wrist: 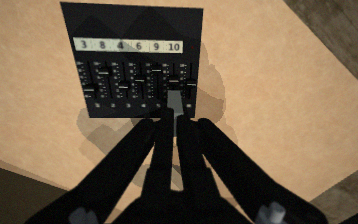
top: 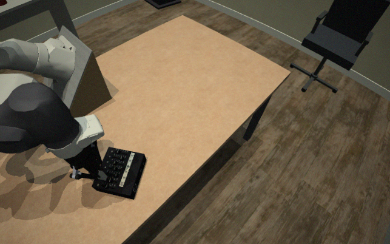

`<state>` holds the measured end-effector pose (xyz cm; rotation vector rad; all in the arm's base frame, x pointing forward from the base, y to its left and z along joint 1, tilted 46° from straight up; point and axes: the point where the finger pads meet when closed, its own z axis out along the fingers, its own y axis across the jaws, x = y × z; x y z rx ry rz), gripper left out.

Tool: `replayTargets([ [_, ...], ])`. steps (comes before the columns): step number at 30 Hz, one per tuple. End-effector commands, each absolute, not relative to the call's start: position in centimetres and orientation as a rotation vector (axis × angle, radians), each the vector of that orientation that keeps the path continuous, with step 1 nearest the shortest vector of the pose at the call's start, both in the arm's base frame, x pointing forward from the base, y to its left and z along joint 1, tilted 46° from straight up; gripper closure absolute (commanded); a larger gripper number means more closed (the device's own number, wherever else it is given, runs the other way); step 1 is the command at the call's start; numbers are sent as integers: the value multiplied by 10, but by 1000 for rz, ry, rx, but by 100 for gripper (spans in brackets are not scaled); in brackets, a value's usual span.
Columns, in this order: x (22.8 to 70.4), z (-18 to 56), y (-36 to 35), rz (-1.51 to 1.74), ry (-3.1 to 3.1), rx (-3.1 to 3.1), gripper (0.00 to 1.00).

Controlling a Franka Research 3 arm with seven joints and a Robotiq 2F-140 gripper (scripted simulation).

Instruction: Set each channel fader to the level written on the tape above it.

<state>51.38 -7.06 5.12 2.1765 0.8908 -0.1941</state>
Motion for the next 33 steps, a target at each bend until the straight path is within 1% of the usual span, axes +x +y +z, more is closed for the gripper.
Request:
replayTargets([
  [1,513,50,-72,-199,892,2176,100],
  [33,514,43,-80,-199,892,2176,100],
])
